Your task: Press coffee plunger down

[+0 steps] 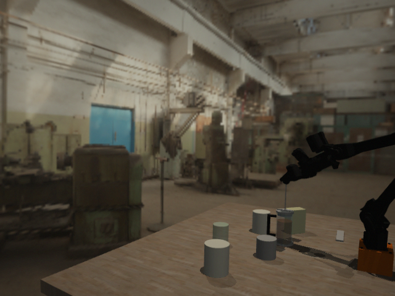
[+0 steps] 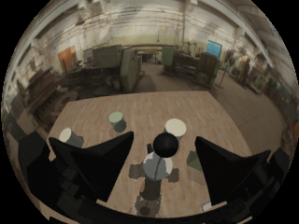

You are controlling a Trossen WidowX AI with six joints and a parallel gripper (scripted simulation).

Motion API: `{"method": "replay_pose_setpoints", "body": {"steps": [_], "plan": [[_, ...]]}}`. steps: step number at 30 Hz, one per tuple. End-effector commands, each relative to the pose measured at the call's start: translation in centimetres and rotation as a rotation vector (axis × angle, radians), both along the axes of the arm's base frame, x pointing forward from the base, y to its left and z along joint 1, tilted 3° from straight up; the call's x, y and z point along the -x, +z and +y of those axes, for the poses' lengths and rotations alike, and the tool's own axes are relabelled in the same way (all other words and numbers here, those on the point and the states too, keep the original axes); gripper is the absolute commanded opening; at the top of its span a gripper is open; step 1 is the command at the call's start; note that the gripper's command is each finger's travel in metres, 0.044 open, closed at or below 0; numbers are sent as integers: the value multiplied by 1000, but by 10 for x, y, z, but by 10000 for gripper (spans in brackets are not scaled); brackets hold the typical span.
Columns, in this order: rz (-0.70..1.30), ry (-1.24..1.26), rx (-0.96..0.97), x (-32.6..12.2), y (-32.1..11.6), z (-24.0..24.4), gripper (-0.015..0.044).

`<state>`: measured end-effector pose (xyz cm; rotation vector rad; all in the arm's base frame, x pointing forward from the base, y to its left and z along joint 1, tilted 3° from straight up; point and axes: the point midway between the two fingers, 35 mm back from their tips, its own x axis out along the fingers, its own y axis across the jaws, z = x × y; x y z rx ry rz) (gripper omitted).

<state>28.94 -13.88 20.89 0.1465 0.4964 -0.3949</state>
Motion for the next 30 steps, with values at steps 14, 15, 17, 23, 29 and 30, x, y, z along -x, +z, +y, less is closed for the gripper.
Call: {"method": "replay_pose_setpoints", "body": {"steps": [14,15,17,23,29,30], "plan": [[7,-6,-4,0,-4,-1,119],[7,-6,-4,0,-4,-1,119],[7,-6,-4,0,-4,-1,119],[7,-6,-3,-2,-11,-2,119],[7,-6,-3,-4,-20,-2,119],[7,-6,-3,-5,-22,-2,119]]}}
